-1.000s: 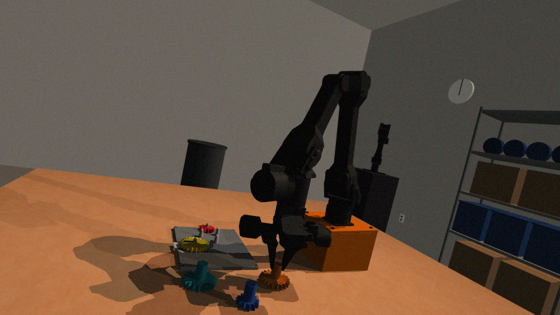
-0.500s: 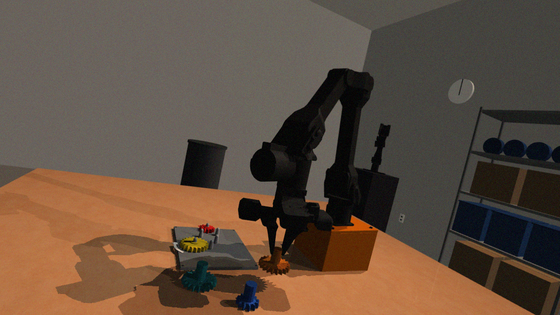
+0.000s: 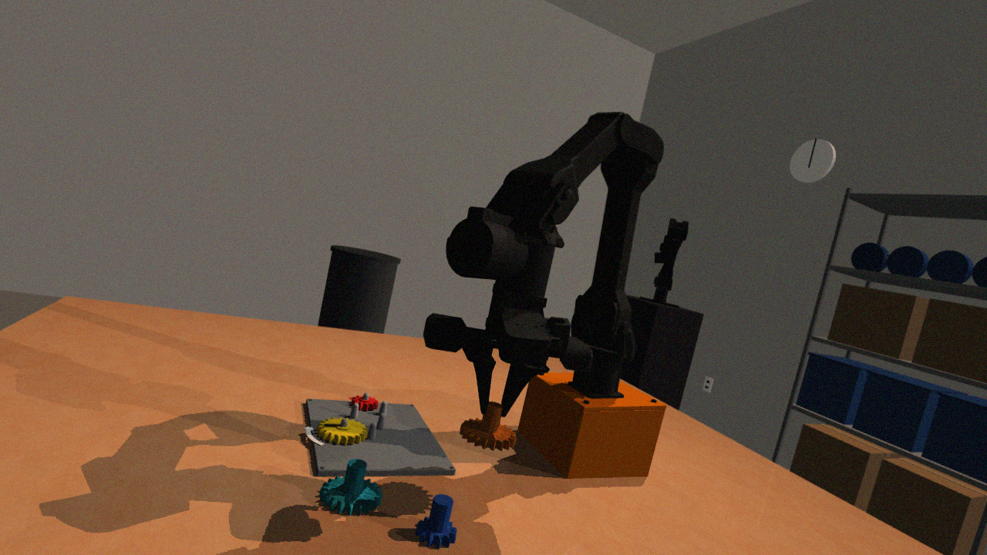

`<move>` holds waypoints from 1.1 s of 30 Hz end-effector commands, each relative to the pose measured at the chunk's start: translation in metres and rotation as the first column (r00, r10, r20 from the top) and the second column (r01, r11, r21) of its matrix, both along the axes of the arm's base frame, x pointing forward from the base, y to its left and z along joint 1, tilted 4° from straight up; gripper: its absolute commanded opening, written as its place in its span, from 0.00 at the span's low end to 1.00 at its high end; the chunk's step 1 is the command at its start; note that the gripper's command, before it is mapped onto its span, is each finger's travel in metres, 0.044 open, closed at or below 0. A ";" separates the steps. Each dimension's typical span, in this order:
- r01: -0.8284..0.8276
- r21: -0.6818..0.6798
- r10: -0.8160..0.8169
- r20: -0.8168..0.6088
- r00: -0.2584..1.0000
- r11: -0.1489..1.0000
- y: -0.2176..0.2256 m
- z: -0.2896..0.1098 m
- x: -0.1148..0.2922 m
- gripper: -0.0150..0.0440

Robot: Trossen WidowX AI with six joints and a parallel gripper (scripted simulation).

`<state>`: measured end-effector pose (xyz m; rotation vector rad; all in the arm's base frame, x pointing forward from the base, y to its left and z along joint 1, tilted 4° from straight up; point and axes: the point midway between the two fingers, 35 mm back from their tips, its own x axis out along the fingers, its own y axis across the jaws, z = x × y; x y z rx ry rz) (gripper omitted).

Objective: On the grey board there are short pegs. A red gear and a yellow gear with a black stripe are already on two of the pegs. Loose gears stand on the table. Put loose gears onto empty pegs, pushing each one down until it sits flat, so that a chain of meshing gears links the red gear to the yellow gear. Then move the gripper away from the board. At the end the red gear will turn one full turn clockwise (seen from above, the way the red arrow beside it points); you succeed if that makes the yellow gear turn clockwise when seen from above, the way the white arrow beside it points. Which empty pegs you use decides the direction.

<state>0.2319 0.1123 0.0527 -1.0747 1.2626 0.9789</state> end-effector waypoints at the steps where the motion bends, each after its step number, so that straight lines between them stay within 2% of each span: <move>1: 0.007 0.003 -0.007 0.014 1.000 1.000 0.001 0.016 0.002 0.25; 17: 0.007 0.003 -0.007 0.013 1.000 1.000 -0.002 0.062 -0.007 0.25; 33: 0.009 0.002 -0.009 0.013 1.000 1.000 -0.014 0.057 0.010 0.25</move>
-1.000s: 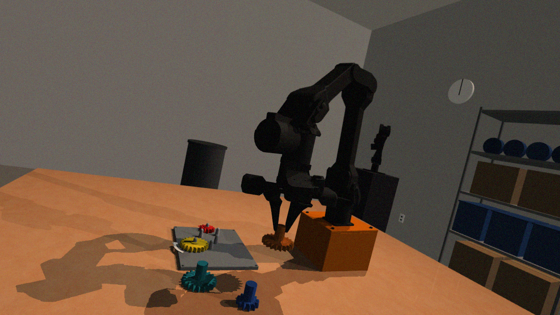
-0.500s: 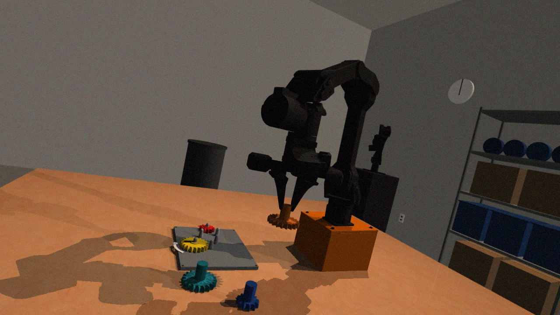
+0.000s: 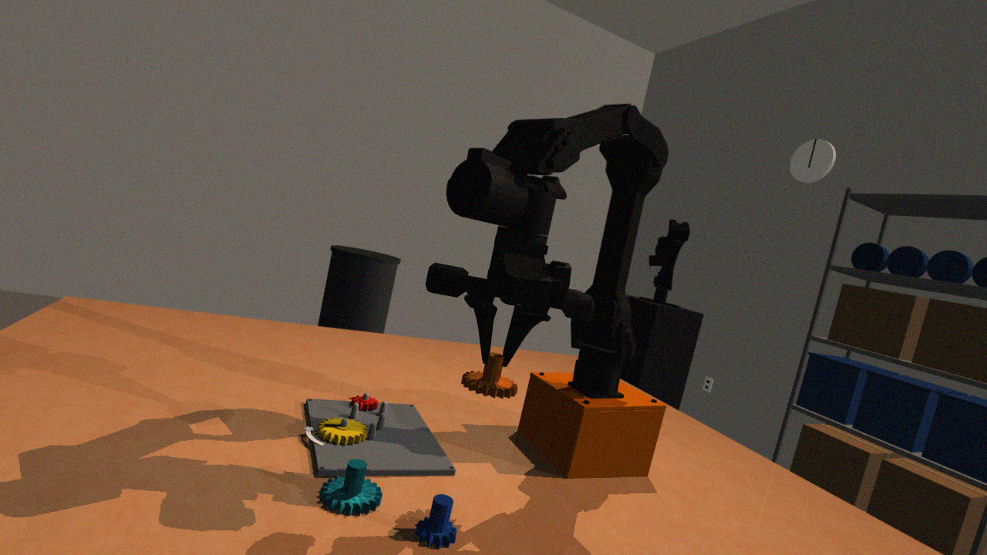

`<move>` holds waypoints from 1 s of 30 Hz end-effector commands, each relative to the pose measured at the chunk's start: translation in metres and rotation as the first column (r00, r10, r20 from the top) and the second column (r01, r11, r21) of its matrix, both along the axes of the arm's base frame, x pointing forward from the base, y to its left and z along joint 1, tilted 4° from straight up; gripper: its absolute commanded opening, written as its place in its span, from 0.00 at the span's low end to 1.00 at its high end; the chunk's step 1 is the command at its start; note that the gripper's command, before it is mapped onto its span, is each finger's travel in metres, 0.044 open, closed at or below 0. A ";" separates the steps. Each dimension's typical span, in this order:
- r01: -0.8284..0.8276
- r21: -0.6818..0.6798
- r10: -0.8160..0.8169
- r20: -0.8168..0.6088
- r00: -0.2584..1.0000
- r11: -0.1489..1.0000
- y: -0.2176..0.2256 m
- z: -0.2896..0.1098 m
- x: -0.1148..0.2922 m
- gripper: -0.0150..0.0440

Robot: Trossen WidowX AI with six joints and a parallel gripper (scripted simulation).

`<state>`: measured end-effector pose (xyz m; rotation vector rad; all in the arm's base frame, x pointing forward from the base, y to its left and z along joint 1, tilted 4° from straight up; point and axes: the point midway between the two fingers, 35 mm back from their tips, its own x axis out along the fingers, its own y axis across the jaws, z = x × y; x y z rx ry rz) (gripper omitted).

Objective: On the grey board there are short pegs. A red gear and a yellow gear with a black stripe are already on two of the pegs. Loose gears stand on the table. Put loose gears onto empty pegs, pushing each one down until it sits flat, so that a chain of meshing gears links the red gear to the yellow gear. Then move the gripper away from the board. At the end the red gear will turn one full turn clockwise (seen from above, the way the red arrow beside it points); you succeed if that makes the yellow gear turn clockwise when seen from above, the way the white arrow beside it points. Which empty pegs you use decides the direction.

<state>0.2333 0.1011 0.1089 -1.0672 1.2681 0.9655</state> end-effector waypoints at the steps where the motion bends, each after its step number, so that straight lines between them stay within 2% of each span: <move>1: -0.005 0.004 0.005 0.011 1.000 1.000 -0.004 0.001 0.010 0.25; 30: 0.031 0.008 -0.031 -0.002 1.000 0.999 -0.049 -0.015 0.048 0.25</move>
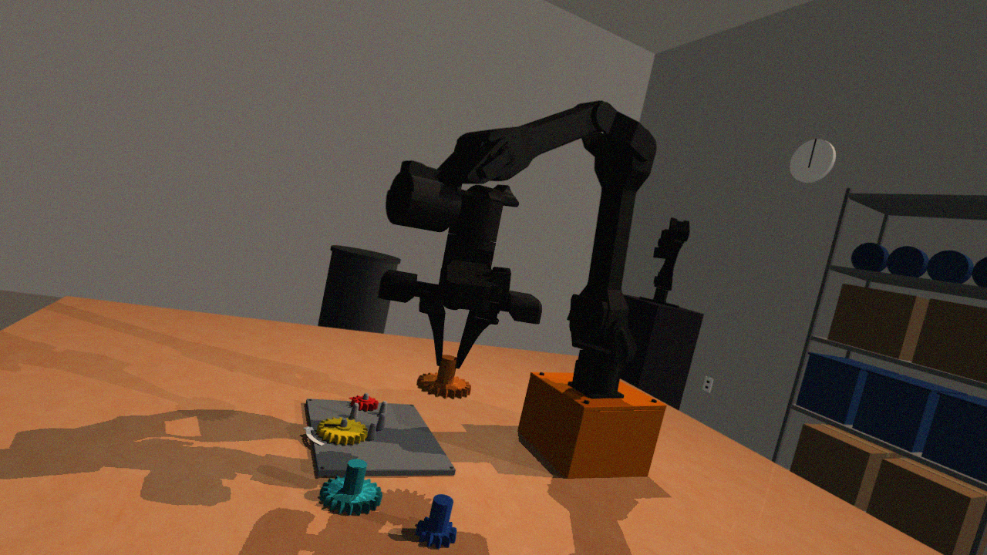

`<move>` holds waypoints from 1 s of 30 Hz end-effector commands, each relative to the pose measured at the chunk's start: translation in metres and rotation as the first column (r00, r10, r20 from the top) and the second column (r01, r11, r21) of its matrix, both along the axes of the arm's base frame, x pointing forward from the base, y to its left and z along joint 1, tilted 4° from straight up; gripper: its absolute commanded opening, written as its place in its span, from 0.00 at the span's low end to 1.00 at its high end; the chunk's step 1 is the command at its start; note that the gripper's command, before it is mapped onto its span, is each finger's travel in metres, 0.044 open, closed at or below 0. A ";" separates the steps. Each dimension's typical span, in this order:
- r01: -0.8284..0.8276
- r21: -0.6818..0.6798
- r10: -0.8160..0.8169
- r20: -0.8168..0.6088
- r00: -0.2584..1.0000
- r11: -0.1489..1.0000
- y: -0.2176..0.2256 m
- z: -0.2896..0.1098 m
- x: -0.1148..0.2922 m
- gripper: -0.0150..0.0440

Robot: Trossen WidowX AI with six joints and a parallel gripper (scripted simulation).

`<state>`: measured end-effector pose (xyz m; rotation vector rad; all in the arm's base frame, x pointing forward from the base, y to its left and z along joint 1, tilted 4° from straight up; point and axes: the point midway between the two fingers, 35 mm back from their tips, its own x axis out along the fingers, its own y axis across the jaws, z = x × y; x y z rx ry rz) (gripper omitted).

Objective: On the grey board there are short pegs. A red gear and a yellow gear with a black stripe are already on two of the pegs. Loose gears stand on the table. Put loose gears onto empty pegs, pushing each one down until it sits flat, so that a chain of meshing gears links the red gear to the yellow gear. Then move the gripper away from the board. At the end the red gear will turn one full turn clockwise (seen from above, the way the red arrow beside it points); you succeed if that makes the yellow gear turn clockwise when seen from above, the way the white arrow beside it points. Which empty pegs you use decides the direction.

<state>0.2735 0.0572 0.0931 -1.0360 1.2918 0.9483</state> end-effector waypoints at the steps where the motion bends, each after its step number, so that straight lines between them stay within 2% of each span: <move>1: -0.003 0.006 0.003 0.011 1.000 1.000 -0.007 0.000 0.010 0.25; 21: 0.067 -0.008 -0.067 0.009 0.998 0.998 -0.049 -0.012 0.031 0.25; 30: 0.046 -0.008 -0.046 0.013 0.999 0.999 -0.068 -0.018 0.041 0.25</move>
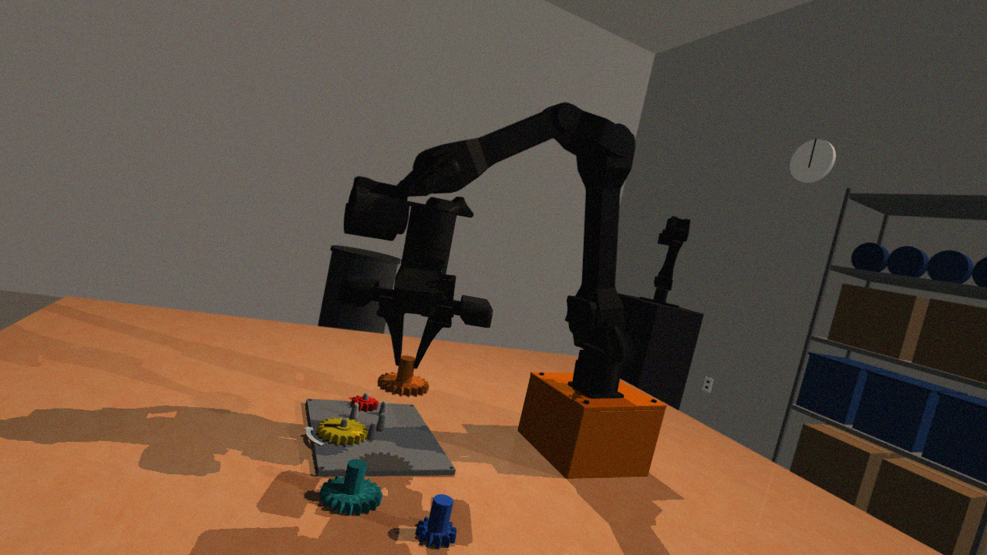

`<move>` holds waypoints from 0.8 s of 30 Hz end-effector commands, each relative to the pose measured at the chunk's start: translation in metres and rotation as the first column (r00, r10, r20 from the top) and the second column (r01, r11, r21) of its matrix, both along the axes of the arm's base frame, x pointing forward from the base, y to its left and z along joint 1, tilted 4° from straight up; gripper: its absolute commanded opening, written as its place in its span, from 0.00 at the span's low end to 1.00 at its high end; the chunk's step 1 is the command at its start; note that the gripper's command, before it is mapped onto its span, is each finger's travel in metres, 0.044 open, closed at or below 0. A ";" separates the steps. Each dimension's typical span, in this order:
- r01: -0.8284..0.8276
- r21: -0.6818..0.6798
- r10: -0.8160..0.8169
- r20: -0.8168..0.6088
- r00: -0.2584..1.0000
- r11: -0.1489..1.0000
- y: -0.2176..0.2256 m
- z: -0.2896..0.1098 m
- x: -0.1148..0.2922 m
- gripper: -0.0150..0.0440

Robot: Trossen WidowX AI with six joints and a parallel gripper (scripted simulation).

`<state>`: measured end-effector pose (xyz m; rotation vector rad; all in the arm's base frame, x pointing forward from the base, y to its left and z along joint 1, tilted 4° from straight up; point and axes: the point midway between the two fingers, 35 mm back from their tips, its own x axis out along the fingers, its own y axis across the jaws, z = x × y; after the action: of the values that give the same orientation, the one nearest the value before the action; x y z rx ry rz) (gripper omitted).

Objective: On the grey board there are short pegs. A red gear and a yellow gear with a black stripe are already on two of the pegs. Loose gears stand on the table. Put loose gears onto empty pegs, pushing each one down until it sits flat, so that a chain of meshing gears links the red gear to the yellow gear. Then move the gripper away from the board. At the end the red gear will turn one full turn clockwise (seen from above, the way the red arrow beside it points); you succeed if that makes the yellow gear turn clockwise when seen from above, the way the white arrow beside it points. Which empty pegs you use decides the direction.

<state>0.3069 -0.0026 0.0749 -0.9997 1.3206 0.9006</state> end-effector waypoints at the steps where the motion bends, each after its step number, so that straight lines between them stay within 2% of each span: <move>1: -0.014 -0.001 0.014 0.014 1.000 1.000 -0.010 0.000 0.009 0.25; 24: -0.069 -0.006 0.069 0.026 0.997 0.998 -0.066 -0.019 0.028 0.25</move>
<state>0.3284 -0.0598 0.0563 -1.0492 1.2922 0.9325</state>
